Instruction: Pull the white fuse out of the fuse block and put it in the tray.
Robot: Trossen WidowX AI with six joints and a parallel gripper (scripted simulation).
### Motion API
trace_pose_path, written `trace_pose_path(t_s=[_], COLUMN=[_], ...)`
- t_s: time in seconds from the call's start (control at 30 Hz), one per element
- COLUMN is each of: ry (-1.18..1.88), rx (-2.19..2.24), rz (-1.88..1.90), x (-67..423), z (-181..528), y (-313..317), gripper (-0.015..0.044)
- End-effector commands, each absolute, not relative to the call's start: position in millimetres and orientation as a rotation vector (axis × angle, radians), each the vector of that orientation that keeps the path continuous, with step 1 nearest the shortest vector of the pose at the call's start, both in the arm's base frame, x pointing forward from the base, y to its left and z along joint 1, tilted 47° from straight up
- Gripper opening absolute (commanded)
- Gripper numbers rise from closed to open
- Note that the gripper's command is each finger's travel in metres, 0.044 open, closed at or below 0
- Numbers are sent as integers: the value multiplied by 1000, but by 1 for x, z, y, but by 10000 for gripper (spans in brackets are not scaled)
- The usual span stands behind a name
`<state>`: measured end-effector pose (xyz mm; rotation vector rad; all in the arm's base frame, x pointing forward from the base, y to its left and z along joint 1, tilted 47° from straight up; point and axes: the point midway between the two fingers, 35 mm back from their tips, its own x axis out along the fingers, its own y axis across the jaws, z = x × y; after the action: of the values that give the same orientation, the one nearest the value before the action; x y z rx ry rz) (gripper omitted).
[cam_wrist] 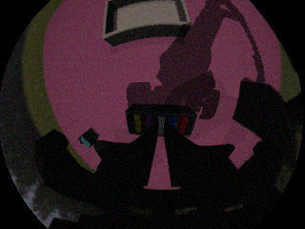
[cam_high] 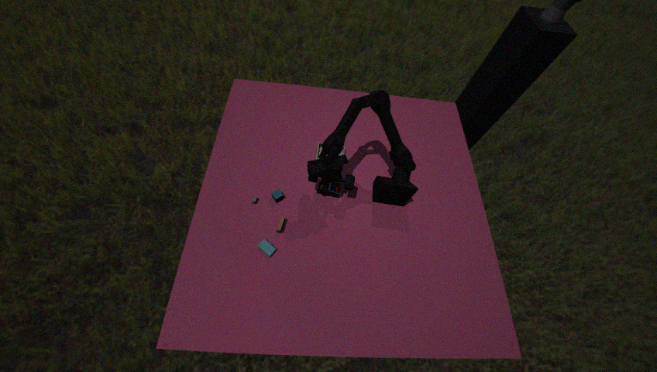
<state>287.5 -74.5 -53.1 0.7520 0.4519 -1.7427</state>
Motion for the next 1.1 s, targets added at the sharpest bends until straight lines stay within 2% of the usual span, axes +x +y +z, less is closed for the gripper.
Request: trace_pose_path(t_s=[0.0,1.07], ry=[452,452], rx=[756,754], rz=[-1744,-1743], x=[288,291], z=[-52,-41], y=[-73,-62], gripper=[0,0])
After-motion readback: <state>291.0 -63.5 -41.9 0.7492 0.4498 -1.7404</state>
